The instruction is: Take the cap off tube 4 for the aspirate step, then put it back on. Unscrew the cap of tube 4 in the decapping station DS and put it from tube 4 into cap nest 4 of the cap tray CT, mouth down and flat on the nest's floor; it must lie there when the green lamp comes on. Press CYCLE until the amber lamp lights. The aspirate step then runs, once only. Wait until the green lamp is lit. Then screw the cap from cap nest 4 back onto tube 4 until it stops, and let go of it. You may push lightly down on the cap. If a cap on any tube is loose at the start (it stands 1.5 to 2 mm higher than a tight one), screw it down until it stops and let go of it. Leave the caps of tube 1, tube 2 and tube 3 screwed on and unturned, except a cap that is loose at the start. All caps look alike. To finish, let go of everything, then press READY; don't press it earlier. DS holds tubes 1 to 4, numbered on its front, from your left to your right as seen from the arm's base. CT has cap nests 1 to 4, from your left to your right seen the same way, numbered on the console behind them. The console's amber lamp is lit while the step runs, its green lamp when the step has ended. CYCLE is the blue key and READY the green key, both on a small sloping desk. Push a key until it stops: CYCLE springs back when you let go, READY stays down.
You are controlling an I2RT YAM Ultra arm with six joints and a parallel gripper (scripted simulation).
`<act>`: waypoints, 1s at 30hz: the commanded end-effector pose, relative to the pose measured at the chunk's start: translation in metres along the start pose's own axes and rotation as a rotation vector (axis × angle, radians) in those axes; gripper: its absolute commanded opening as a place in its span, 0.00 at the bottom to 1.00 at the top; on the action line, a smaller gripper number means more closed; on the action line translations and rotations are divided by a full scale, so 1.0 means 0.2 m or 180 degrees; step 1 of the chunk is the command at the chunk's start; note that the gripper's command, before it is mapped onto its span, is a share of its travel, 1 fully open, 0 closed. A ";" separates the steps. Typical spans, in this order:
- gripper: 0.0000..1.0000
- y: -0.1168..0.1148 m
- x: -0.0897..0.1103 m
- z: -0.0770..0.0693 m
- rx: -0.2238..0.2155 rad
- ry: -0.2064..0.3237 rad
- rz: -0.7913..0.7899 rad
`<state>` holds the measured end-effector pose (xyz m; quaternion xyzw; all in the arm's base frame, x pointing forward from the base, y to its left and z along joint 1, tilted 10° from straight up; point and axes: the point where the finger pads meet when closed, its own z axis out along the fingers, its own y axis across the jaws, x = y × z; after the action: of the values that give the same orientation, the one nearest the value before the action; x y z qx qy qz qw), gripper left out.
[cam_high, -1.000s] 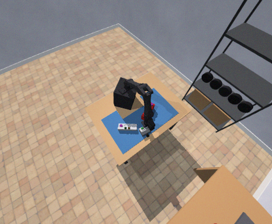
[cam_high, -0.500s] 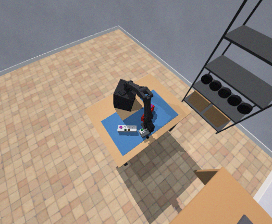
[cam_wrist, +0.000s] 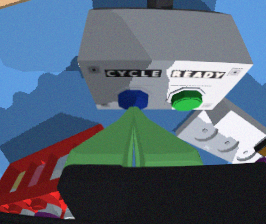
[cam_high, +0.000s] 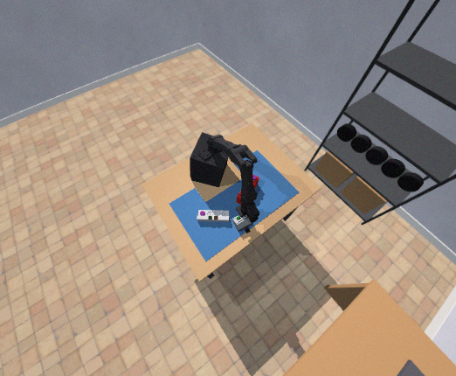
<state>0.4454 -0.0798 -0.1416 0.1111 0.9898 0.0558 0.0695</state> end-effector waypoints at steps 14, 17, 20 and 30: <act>0.00 0.00 -0.03 -0.01 0.0002 -0.0049 -0.0001; 0.00 0.00 -0.03 0.00 0.0002 -0.0049 -0.0001; 0.00 0.00 -0.03 0.01 0.0002 -0.0049 -0.0001; 0.00 0.00 -0.03 0.03 0.0002 -0.0049 -0.0001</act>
<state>0.4473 -0.0787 -0.1501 0.1113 0.9898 0.0561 0.0682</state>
